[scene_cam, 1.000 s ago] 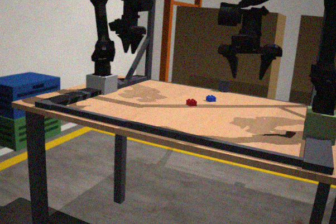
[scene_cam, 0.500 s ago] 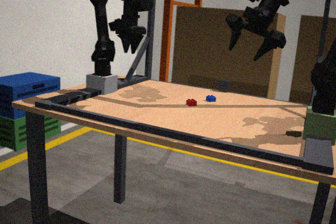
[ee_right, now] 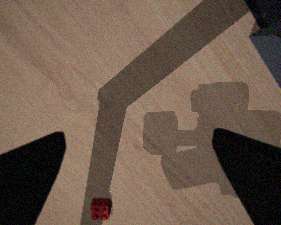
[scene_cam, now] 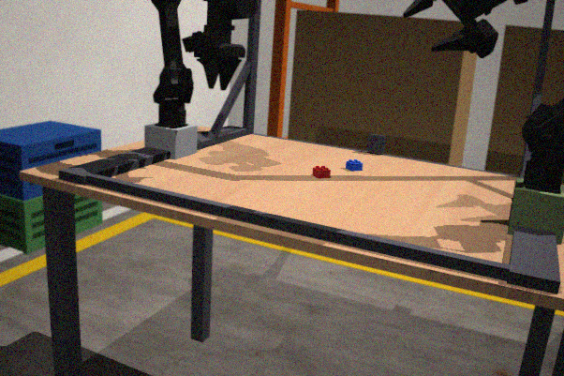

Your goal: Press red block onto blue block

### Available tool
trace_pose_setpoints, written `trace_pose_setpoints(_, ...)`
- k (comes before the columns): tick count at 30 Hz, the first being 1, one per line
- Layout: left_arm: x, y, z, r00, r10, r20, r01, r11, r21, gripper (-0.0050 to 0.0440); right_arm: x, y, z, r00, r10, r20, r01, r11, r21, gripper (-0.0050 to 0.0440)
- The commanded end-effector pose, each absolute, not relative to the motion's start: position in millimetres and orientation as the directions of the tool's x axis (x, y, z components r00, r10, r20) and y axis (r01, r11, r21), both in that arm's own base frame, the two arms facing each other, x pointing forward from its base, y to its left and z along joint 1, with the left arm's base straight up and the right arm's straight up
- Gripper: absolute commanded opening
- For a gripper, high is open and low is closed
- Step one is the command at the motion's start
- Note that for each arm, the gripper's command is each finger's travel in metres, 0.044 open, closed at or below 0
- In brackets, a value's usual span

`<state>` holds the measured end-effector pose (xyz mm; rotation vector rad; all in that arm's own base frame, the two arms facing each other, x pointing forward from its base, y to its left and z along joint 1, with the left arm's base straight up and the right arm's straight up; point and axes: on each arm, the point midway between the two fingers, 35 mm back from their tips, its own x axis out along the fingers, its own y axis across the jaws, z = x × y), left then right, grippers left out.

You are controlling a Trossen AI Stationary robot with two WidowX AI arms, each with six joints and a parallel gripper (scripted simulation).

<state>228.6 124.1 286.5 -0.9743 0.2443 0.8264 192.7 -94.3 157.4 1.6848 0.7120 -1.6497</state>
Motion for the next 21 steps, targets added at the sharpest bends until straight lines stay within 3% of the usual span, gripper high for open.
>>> trace_pose_setpoints(1, 214.6, 119.1, 315.6, 0.749, 0.537, -0.389, -0.612, 0.332, -0.718, 0.0400, 194.6, -95.4, 163.6, 0.078, -0.081, -0.994, 0.771, -0.627, 0.111, 0.0400)
trace_pose_setpoints(4, 201.4, 114.1, 336.5, 0.787, 0.551, -0.276, -0.525, 0.365, -0.769, 0.0400, 194.6, -95.4, 163.6, 0.078, -0.081, -0.994, 0.771, -0.627, 0.111, 0.0400)
trace_pose_setpoints(6, 201.4, 114.1, 336.5, 0.787, 0.551, -0.276, -0.525, 0.365, -0.769, 0.0400, 194.6, -95.4, 163.6, 0.078, -0.081, -0.994, 0.771, -0.627, 0.111, 0.0400)
trace_pose_setpoints(13, 162.0, 99.3, 381.1, 0.825, 0.565, 0.001, -0.305, 0.447, -0.841, 0.0400, 194.6, -95.4, 163.6, 0.078, -0.081, -0.994, 0.771, -0.627, 0.111, 0.0400)
trace_pose_setpoints(21, 166.5, 93.6, 381.1, 0.871, 0.491, 0.001, -0.322, 0.573, -0.753, 0.0400, 194.6, -95.4, 163.6, 0.078, -0.081, -0.994, 0.771, -0.627, 0.111, 0.0400)
